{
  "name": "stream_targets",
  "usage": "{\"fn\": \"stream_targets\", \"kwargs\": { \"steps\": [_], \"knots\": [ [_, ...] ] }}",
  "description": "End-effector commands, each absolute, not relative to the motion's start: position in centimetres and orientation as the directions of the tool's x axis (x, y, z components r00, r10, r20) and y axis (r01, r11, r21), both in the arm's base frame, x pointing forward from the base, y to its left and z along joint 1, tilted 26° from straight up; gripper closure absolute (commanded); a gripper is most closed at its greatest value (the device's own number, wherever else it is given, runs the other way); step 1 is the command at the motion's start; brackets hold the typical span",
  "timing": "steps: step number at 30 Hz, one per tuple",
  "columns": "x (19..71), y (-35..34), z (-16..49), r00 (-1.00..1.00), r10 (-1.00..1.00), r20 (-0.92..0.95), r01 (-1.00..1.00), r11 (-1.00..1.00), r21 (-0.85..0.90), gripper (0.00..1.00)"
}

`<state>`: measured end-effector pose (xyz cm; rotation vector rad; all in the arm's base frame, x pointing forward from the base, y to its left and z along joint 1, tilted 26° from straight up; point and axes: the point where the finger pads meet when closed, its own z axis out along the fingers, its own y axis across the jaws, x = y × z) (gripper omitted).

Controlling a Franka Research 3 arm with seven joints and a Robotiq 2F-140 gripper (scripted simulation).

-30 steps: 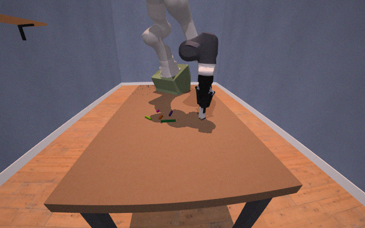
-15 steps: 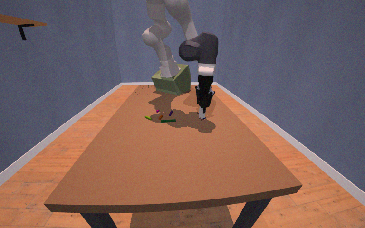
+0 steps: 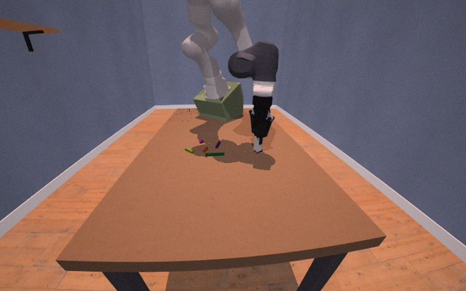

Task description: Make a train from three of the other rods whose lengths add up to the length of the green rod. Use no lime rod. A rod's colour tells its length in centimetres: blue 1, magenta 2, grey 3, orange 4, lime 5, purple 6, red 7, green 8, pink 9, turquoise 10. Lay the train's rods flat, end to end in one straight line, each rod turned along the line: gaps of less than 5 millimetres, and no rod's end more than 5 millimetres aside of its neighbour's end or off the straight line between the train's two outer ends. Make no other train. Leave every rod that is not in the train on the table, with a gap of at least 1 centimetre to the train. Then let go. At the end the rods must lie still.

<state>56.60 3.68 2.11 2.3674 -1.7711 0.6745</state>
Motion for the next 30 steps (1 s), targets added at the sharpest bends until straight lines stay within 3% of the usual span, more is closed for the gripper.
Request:
{"fn": "stream_targets", "kwargs": {
  "steps": [1,30],
  "knots": [
    [56.69,3.64,2.14,0.214,-0.888,0.407,-0.935,-0.307,-0.18,0.97],
    [56.77,3.55,1.91,0.213,-0.888,0.407,-0.935,-0.307,-0.18,0.97]
  ]
}}
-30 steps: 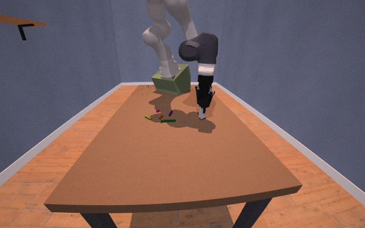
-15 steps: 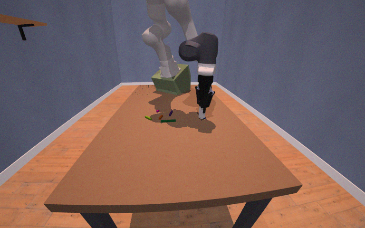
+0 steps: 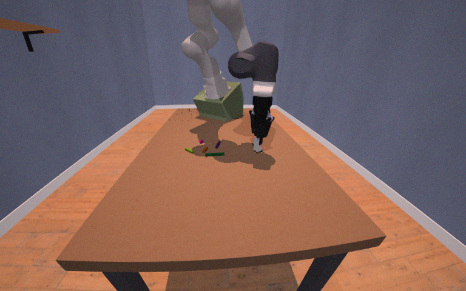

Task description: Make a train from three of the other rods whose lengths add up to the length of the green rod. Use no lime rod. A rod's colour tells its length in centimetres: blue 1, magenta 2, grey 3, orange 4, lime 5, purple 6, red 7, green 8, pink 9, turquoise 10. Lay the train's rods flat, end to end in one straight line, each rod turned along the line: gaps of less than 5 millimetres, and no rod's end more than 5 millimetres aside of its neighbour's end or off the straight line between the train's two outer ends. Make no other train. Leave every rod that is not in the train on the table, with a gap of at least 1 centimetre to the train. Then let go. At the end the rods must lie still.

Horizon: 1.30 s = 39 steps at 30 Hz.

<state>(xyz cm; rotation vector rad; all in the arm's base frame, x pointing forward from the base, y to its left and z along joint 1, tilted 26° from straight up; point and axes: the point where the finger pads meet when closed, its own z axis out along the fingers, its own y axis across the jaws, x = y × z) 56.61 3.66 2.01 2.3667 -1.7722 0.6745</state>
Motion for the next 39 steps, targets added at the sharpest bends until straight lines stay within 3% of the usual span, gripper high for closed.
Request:
{"fn": "stream_targets", "kwargs": {
  "steps": [1,39],
  "knots": [
    [56.79,3.52,1.83,0.213,-0.888,0.407,-0.935,-0.307,-0.18,0.97],
    [57.05,3.21,1.03,0.213,-0.888,0.407,-0.935,-0.307,-0.18,0.97]
  ]
}}
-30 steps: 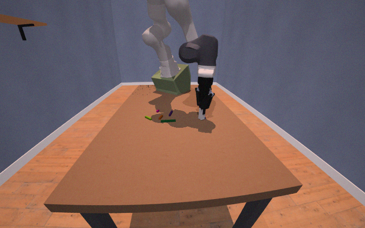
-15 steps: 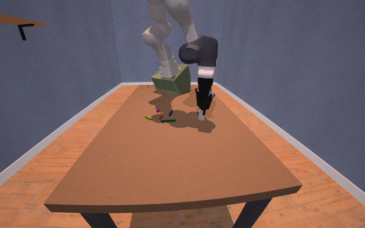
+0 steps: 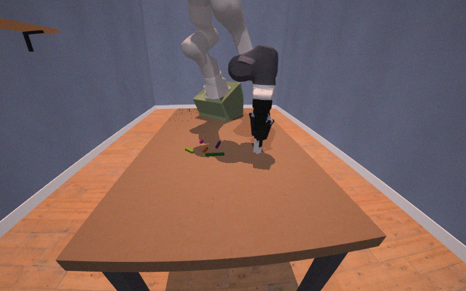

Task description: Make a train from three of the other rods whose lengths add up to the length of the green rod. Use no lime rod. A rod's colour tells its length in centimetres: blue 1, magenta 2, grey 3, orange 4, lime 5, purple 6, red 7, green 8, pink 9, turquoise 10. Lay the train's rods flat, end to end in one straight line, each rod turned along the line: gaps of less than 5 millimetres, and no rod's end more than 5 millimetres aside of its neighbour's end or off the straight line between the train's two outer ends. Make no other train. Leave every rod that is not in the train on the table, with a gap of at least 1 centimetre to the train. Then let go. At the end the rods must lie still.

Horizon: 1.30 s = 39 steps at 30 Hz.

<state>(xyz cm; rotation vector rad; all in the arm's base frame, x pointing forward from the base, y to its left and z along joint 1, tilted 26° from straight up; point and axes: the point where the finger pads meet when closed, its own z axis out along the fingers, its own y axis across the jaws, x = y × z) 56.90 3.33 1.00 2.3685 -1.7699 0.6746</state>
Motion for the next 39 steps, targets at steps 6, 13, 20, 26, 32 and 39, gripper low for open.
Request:
{"fn": "stream_targets", "kwargs": {
  "steps": [6,13,20,26,32,39],
  "knots": [
    [57.05,3.21,1.03,0.213,-0.888,0.407,-0.935,-0.307,-0.18,0.97],
    [57.05,3.21,1.03,0.213,-0.888,0.407,-0.935,-0.307,-0.18,0.97],
    [57.05,3.21,1.03,0.213,-0.888,0.407,-0.935,-0.307,-0.18,0.9],
    [57.05,3.21,1.03,0.213,-0.888,0.407,-0.935,-0.307,-0.18,0.88],
    [57.05,3.21,1.03,0.213,-0.888,0.407,-0.935,-0.307,-0.18,0.85],
    [57.03,3.24,1.09,0.213,-0.888,0.407,-0.935,-0.307,-0.18,0.85]
  ]
}}
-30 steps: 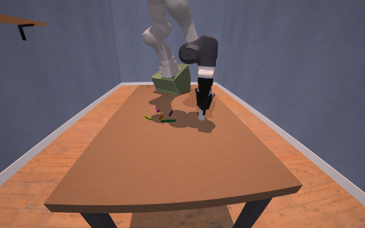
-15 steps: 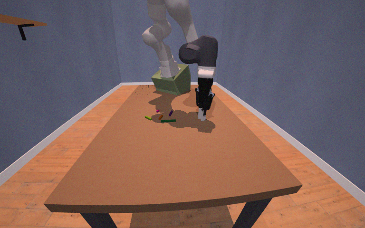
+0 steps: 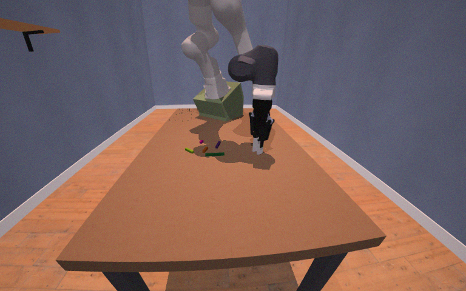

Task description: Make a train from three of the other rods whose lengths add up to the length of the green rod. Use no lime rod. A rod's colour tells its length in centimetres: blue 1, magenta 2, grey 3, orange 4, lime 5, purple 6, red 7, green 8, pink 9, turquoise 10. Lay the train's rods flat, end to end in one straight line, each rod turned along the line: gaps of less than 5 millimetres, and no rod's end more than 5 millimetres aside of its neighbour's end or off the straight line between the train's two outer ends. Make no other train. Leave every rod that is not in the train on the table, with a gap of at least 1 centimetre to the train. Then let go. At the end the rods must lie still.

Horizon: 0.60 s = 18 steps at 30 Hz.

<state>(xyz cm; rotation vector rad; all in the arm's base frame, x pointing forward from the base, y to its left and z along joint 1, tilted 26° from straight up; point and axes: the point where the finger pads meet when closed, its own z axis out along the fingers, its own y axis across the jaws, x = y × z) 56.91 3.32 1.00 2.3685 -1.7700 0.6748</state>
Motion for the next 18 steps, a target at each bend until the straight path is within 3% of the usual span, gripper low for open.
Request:
{"fn": "stream_targets", "kwargs": {
  "steps": [1,18],
  "knots": [
    [57.0,3.3,1.2,0.213,-0.888,0.407,-0.935,-0.307,-0.18,0.85],
    [55.2,5.4,6.9,0.213,-0.888,0.407,-0.935,-0.307,-0.18,0.85]
  ]
}}
